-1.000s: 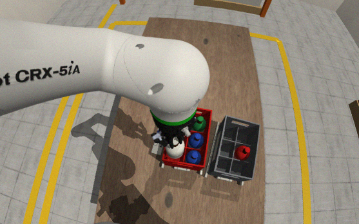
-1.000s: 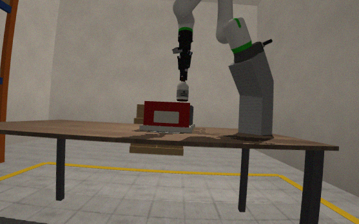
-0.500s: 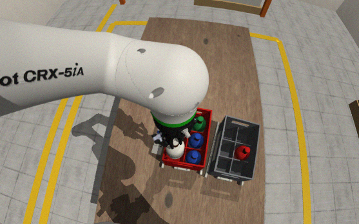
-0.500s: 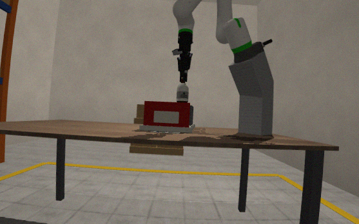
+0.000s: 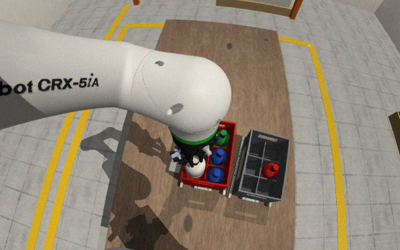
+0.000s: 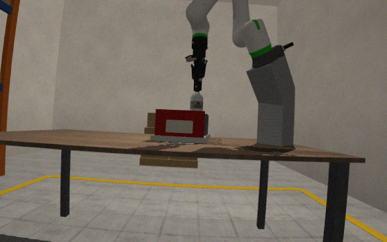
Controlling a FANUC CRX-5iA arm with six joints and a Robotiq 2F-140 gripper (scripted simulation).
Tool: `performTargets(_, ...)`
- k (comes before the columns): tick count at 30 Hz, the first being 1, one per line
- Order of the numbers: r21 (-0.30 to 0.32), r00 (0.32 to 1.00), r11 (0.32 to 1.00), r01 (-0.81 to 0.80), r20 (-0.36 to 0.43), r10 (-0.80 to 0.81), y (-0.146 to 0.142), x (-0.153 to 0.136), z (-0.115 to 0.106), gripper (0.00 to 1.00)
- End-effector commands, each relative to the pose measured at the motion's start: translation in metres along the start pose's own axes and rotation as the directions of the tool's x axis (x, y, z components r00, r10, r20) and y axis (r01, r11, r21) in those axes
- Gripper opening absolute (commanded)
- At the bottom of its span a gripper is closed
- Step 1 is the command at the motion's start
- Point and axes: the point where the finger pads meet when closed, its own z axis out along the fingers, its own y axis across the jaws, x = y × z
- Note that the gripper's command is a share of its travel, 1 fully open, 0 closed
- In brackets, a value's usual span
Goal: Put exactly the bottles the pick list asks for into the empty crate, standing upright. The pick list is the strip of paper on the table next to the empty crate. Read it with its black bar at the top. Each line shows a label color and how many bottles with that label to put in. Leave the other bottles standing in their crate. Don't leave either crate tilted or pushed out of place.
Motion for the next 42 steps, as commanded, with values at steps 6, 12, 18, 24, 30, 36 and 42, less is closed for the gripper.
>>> performTargets(6, -0.001, 1.000, 1.000, 0.000, -0.001, 0.000, 0.000, 0.000, 0.007, 0.10)
performTargets(12, -0.001, 1.000, 1.000, 0.000, -0.001, 0.000, 0.000, 0.000, 0.013, 0.10)
performTargets(18, -0.001, 1.000, 1.000, 0.000, -0.001, 0.000, 0.000, 0.000, 0.017, 0.10)
performTargets(24, -0.001, 1.000, 1.000, 0.000, -0.001, 0.000, 0.001, 0.000, 0.023, 0.10)
performTargets(30, -0.001, 1.000, 1.000, 0.000, -0.001, 0.000, 0.001, 0.000, 0.029, 0.10)
performTargets(36, -0.001, 1.000, 1.000, 0.000, -0.001, 0.000, 0.001, 0.000, 0.033, 0.10)
performTargets(42, -0.001, 1.000, 1.000, 0.000, -0.001, 0.000, 0.001, 0.000, 0.039, 0.10)
